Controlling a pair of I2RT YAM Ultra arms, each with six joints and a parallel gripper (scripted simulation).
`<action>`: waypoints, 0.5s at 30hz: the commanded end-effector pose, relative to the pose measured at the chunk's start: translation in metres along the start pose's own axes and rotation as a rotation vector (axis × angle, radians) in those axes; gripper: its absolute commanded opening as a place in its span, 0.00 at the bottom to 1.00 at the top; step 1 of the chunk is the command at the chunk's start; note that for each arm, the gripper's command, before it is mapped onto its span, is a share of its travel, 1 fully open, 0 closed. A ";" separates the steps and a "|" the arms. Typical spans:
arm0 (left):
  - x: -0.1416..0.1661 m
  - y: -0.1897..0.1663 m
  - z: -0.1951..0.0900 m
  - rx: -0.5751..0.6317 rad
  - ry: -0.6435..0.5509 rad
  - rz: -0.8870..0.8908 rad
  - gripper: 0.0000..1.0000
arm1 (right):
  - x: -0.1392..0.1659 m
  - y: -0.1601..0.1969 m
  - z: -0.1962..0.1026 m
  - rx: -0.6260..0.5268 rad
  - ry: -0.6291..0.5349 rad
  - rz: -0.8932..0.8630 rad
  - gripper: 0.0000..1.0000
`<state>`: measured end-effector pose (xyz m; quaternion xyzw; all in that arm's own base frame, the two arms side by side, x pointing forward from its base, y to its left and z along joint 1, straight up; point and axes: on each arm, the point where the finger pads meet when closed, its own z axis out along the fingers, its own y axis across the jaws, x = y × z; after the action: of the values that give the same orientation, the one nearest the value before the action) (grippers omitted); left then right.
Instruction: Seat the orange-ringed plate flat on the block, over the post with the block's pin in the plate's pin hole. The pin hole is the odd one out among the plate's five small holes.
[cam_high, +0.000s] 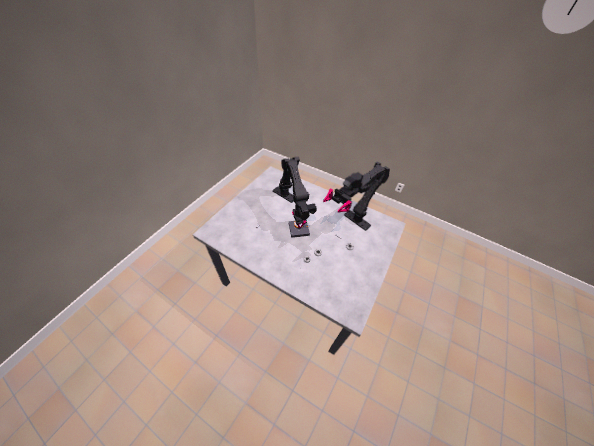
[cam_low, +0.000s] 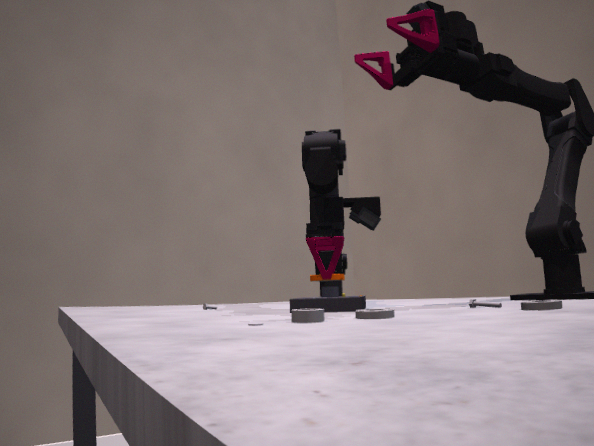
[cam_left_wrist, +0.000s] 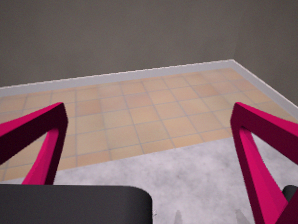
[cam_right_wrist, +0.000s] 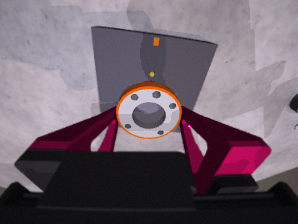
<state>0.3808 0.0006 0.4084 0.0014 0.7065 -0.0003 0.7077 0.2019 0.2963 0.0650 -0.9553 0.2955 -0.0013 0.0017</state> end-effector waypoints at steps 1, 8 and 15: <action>-0.001 -0.001 -0.001 -0.002 0.002 -0.006 1.00 | -0.008 -0.016 -0.023 0.079 -0.007 -0.151 0.00; -0.001 -0.001 -0.001 -0.002 0.002 -0.006 1.00 | 0.002 -0.018 -0.022 0.084 -0.002 -0.161 0.00; -0.001 -0.001 -0.001 -0.002 0.002 -0.006 1.00 | -0.012 -0.010 -0.002 0.039 -0.010 -0.147 0.00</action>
<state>0.3808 0.0006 0.4084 0.0014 0.7065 -0.0003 0.7077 0.2000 0.2989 0.0639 -0.9734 0.2290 -0.0016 0.0024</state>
